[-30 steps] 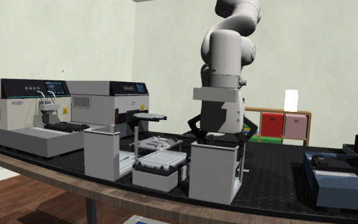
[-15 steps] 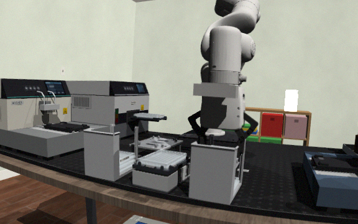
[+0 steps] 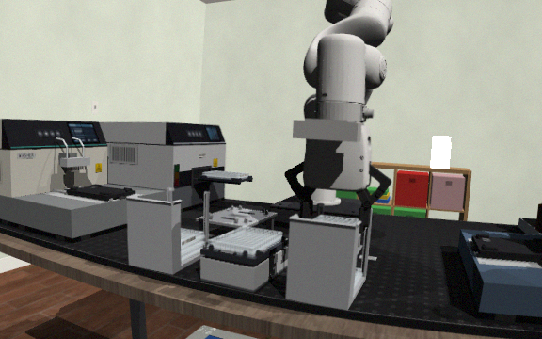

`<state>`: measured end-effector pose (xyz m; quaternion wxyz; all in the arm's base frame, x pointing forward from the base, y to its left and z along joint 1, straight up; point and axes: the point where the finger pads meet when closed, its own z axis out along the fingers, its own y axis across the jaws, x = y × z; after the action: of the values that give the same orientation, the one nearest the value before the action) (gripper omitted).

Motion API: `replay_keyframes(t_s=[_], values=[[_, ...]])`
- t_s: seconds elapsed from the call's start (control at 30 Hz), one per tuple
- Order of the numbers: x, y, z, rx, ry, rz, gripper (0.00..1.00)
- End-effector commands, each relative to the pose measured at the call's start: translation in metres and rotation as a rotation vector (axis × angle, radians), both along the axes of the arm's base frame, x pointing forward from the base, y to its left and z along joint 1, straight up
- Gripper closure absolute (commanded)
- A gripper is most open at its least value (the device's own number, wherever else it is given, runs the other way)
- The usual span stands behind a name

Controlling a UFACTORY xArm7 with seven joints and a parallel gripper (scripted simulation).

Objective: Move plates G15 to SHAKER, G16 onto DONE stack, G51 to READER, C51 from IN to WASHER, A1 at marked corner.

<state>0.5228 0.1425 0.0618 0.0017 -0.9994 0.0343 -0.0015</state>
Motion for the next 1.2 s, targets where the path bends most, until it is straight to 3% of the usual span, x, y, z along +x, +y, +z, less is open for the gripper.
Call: replay_keyframes(t_s=[0.0, 1.17], values=[[0.002, 0.000, 0.006, 0.002, -0.005, 0.000, 1.00], [0.002, 0.000, 0.026, 0.002, -0.005, 0.000, 1.00]])
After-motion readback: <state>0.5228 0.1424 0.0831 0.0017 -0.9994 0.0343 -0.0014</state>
